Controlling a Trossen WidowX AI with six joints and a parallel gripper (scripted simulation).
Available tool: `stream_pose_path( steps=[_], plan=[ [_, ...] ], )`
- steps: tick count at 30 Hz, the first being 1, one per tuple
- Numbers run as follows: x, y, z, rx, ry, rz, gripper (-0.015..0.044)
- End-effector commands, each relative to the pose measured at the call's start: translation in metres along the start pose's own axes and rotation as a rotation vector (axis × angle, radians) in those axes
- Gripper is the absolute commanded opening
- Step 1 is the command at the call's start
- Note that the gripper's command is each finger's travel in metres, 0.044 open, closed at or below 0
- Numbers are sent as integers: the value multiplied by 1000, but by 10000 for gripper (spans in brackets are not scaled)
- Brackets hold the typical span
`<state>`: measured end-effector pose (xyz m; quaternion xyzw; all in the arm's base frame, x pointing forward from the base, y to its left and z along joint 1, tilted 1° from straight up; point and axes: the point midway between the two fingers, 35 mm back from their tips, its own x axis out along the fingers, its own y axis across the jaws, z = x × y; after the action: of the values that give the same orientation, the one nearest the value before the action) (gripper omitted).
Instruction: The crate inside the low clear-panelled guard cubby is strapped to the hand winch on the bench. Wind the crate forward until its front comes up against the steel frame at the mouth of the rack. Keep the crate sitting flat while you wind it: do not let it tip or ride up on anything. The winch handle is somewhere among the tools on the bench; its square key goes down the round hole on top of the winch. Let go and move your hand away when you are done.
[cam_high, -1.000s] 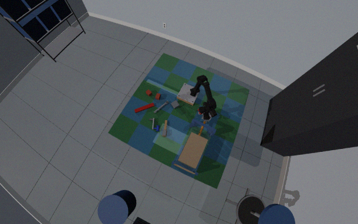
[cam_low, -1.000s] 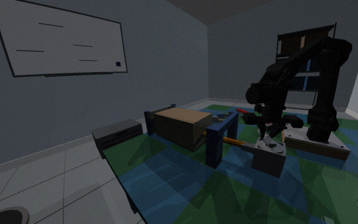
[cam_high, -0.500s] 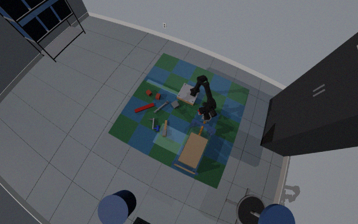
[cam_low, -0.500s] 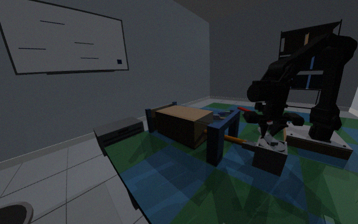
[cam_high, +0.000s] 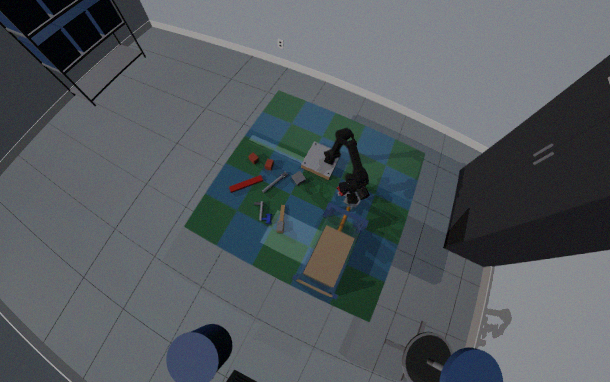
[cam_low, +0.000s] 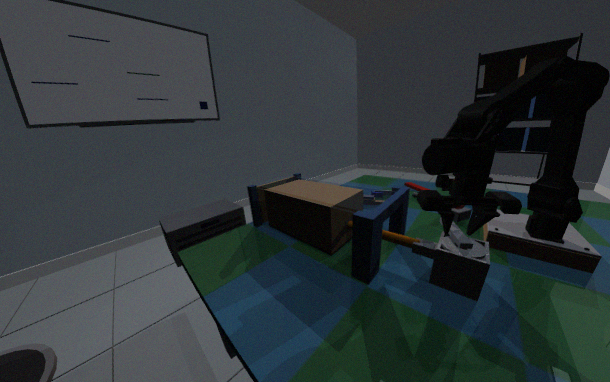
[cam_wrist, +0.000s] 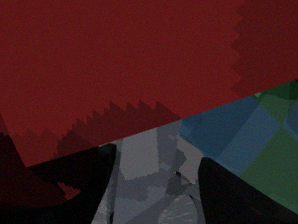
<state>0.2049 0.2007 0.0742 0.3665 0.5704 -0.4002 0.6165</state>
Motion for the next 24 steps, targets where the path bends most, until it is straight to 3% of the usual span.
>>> stream_pose_path(
  steps=[1,5,11,21,24],
  plan=[
    [1,5,0,2,-3,21,341],
    [1,5,0,2,-3,21,440],
    [-10,8,0,2,5,19,440],
    [-120,6,10,2,80,6,440],
    [-128,4,11,2,85,5,440]
  ],
)
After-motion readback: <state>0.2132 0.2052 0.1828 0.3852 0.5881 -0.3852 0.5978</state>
